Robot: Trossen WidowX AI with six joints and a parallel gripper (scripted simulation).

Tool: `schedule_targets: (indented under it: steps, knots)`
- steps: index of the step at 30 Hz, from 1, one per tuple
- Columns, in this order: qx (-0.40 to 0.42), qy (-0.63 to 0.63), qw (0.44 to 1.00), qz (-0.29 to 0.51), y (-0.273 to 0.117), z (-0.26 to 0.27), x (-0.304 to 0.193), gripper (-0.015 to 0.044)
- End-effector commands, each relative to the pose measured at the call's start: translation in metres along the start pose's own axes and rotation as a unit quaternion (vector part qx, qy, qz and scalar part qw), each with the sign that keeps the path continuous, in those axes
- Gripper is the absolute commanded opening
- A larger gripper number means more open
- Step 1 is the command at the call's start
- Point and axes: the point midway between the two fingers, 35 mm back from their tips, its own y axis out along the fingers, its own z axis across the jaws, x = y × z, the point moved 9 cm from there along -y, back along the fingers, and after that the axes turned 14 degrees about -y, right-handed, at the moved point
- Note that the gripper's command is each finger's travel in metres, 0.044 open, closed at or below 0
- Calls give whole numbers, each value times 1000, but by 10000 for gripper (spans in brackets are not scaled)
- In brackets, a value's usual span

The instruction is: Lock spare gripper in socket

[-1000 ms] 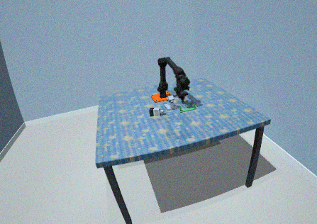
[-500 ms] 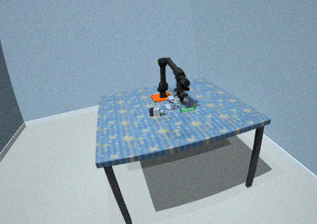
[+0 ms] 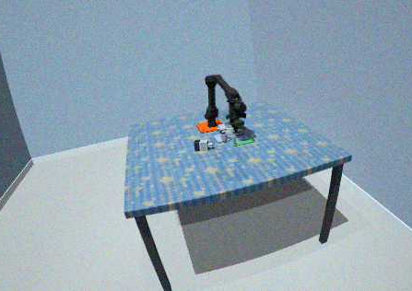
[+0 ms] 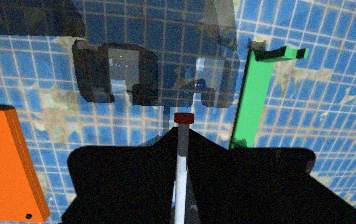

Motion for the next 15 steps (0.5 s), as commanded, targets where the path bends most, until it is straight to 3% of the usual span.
schedule_targets:
  steps: [1,15]
  knots:
    - [-3,-3,1000,-25,-3,1,-3,0]
    - [-18,-8,995,-95,-10,2,-7,0]
